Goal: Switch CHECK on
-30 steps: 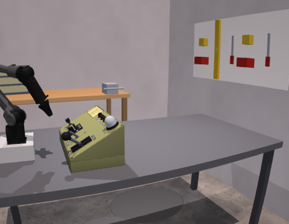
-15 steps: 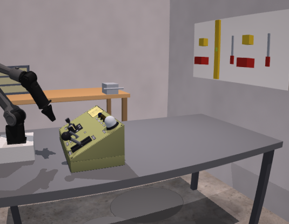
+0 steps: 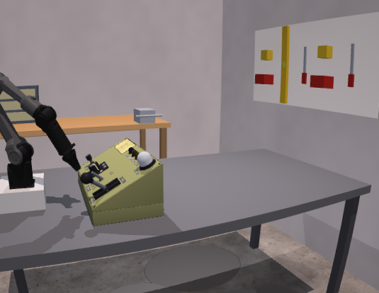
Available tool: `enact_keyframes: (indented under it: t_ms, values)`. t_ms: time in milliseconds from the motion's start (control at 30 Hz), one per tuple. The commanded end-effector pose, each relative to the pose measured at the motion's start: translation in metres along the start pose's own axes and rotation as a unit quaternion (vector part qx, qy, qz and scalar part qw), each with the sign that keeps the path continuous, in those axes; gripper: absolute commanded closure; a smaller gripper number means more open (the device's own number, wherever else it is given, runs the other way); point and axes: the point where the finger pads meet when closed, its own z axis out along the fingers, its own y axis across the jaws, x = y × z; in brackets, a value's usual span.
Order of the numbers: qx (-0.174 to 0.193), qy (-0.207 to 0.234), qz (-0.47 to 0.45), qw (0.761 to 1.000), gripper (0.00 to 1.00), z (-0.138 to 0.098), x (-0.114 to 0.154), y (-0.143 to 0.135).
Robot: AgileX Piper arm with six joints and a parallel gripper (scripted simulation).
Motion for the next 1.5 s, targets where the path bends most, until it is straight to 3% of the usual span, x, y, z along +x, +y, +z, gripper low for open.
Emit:
enact_keyframes:
  t_ms: [0,500,1467]
  values:
    - [0.000,0.000,0.000,1.000,1.00,0.003,0.000,0.000]
    - [0.000,0.000,0.000,1.000,1.00,0.037,0.001,-0.001]
    - [0.000,0.000,0.000,1.000,1.00,0.040,0.001,-0.001]
